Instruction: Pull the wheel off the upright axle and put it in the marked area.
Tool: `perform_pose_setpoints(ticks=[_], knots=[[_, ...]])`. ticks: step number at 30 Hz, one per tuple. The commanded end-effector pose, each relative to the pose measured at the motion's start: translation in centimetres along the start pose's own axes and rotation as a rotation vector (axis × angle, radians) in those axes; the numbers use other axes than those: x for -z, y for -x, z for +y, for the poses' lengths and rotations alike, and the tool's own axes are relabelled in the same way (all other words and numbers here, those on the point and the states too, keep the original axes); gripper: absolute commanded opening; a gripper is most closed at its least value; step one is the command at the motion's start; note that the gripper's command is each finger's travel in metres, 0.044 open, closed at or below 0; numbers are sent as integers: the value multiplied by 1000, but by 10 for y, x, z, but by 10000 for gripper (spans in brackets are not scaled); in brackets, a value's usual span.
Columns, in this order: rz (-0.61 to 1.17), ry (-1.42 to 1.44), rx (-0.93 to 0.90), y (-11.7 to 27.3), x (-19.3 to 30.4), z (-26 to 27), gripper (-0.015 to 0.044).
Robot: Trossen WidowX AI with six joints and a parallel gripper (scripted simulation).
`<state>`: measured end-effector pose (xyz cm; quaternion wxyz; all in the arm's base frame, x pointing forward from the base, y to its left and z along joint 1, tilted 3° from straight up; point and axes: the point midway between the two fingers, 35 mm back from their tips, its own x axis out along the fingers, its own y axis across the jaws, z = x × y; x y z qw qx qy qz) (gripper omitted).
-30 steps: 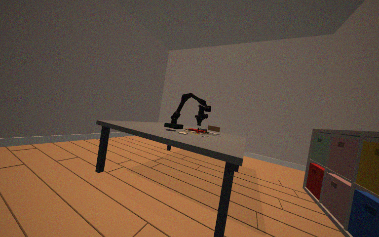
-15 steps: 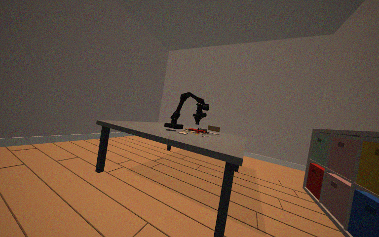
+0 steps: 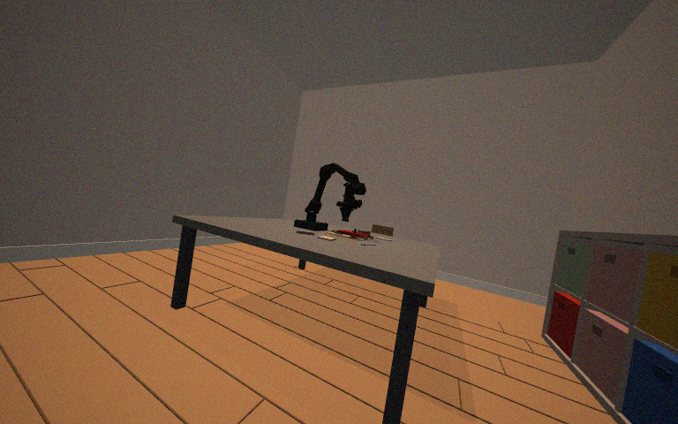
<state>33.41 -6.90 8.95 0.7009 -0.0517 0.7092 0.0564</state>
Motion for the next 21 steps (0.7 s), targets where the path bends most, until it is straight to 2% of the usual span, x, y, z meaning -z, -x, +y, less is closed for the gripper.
perform_pose_setpoints(ticks=[1,16,21], knots=[[4,2,4,0,12,-13,0],[4,2,4,-23,13,-16,0],[4,2,4,-47,11,-17,0]])
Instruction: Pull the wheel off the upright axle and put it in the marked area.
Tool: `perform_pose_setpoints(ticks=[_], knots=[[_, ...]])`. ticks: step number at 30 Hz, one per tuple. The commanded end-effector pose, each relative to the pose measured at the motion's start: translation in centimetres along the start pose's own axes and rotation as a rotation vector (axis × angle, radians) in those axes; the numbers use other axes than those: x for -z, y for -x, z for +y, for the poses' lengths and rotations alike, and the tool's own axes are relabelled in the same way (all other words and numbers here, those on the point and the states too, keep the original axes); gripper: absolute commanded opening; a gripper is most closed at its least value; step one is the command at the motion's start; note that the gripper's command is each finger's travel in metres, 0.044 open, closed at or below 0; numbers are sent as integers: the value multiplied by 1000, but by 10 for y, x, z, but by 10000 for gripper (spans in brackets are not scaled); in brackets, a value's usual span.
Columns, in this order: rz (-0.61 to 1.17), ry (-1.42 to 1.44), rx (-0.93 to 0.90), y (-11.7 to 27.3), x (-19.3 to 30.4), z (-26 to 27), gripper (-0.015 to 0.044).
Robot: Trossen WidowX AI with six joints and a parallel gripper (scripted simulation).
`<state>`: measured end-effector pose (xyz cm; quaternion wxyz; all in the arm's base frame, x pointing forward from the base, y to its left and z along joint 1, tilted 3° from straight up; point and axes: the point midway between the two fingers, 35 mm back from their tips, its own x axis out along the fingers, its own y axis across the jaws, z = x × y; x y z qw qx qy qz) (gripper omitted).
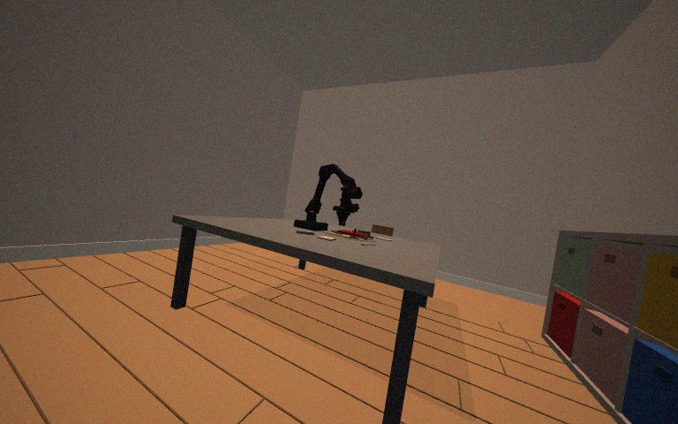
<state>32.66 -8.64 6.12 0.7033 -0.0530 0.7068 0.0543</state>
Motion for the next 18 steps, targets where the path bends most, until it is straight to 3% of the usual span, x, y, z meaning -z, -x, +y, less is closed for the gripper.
perform_pose_setpoints(ticks=[1,9,15,18], knots=[[10,3,-1,-25,1,0,0],[10,3,-1,-73,4,1,0],[10,3,-1,-76,5,1,0],[15,0,-7,-73,5,2,79]])
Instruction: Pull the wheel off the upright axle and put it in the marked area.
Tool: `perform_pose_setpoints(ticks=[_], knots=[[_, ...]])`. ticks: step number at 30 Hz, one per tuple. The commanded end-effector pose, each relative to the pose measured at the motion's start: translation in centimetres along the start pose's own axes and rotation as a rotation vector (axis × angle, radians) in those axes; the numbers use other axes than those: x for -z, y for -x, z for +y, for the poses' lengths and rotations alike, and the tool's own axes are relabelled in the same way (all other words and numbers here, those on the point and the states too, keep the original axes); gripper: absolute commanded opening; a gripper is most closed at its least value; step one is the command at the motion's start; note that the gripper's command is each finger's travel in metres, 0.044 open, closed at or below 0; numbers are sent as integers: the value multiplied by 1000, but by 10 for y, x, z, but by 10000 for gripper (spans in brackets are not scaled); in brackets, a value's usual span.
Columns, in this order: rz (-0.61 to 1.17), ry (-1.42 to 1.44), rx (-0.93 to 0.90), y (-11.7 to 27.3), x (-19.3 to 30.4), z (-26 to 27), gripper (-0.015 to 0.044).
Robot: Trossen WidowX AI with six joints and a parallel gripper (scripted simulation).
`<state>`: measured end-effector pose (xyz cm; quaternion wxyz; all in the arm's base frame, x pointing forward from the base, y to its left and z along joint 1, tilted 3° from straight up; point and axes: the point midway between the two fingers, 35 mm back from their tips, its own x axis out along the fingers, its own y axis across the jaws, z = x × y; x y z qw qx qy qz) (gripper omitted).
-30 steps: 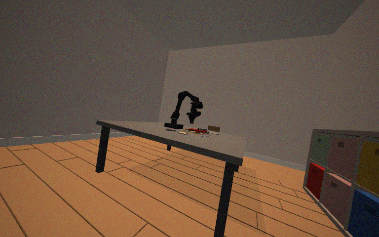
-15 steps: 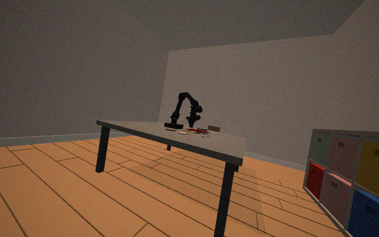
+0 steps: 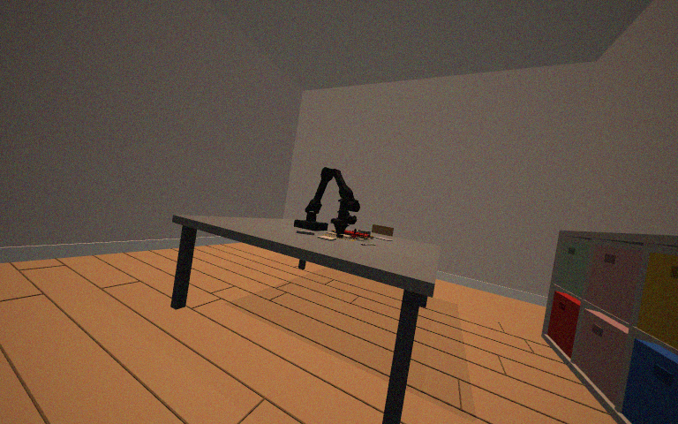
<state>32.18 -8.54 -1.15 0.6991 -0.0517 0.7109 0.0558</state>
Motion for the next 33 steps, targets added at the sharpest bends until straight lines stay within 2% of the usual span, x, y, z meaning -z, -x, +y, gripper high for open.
perform_pose_setpoints(ticks=[1,8,9,16,20,21,25,33], knots=[[4,0,-2,0,0,0,105],[3,0,-1,2,0,0,289],[3,0,-1,5,0,0,300],[-1,3,3,58,0,0,300],[-1,3,4,60,0,0,300],[-9,1,4,54,-1,0,326],[-6,2,3,70,19,9,431],[3,2,1,101,71,32,440]])
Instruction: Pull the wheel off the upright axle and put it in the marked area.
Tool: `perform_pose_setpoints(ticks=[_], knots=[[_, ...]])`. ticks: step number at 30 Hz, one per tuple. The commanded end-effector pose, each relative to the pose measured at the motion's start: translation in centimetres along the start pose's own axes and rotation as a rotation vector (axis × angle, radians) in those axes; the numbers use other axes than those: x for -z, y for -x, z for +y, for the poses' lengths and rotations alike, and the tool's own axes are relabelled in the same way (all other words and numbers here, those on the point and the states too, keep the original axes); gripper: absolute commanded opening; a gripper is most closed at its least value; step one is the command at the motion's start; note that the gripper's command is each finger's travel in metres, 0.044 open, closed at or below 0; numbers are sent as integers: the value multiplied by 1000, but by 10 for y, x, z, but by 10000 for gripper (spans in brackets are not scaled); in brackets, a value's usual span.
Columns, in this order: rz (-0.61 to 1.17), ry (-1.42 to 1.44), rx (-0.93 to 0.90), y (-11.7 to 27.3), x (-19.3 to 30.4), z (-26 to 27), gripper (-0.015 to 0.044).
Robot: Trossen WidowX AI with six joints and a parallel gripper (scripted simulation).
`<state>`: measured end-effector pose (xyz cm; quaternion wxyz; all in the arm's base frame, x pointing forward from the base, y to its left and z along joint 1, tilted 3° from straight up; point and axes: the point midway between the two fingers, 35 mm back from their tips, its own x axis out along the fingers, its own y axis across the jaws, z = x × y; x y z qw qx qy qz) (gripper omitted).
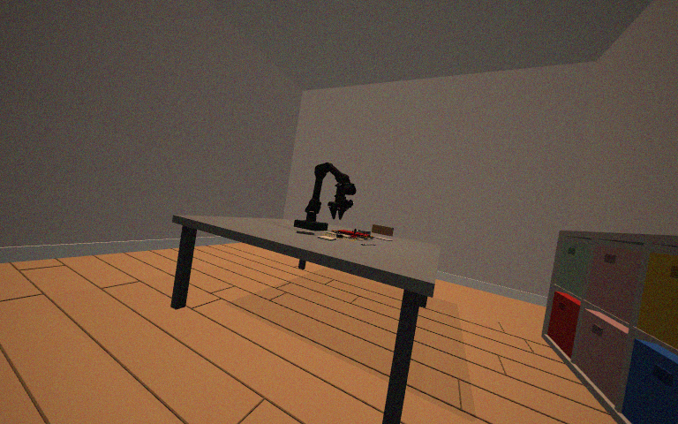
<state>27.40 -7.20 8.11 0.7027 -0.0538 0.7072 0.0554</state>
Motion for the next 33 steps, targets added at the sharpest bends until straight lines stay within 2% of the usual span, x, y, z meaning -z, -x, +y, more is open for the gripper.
perform_pose_setpoints(ticks=[1,33], knots=[[14,0,-3,12,30,13,440],[15,0,-4,14,34,15,440]])
